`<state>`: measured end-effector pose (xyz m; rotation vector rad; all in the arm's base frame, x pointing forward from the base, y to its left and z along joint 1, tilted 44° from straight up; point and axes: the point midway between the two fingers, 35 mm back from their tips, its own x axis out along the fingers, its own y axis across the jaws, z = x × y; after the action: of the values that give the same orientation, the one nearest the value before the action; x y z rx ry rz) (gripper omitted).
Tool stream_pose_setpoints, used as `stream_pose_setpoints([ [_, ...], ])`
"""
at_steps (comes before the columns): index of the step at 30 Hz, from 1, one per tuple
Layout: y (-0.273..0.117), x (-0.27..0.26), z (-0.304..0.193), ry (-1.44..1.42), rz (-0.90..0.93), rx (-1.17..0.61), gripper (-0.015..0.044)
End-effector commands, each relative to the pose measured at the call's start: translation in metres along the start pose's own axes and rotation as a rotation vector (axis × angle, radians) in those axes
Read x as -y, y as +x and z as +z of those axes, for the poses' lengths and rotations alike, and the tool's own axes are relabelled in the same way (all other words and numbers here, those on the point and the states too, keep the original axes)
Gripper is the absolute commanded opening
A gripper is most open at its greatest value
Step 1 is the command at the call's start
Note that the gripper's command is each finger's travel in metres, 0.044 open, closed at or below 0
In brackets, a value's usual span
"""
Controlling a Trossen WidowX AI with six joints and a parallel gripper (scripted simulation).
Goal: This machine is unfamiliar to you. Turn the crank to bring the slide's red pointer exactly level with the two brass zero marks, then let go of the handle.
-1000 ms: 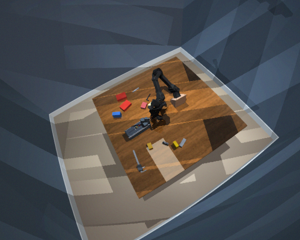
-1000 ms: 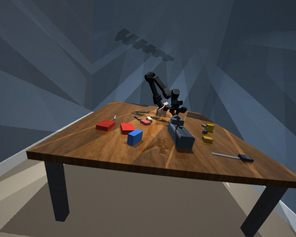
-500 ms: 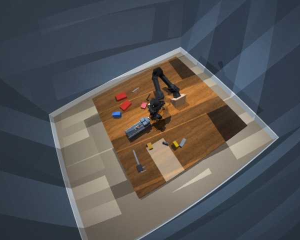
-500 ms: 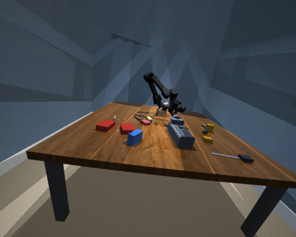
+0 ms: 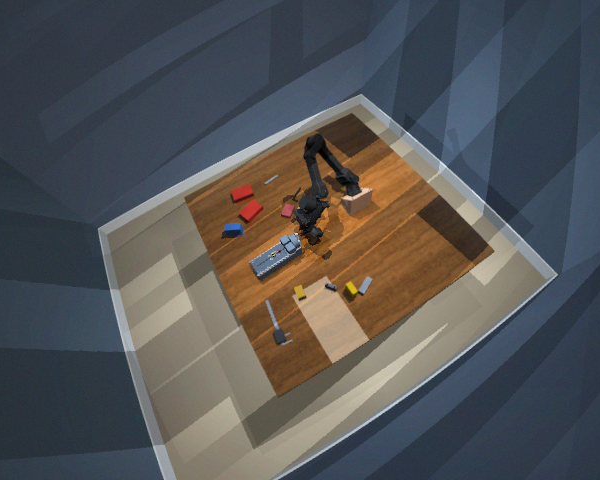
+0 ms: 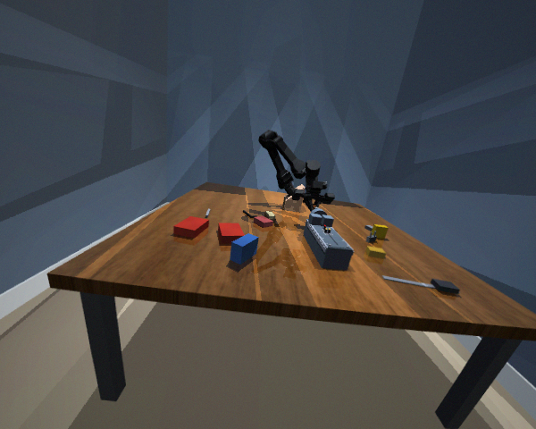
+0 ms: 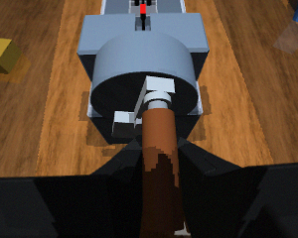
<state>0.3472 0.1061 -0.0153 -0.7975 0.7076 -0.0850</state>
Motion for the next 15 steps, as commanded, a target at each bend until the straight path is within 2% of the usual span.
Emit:
stream_pose_setpoints([
  [1,0.0014,0.0091,-0.0016,0.010,-0.021,-0.005,0.0000],
  [15,0.0042,0.0139,-0.0044,0.010,-0.022,-0.005,0.0000],
])
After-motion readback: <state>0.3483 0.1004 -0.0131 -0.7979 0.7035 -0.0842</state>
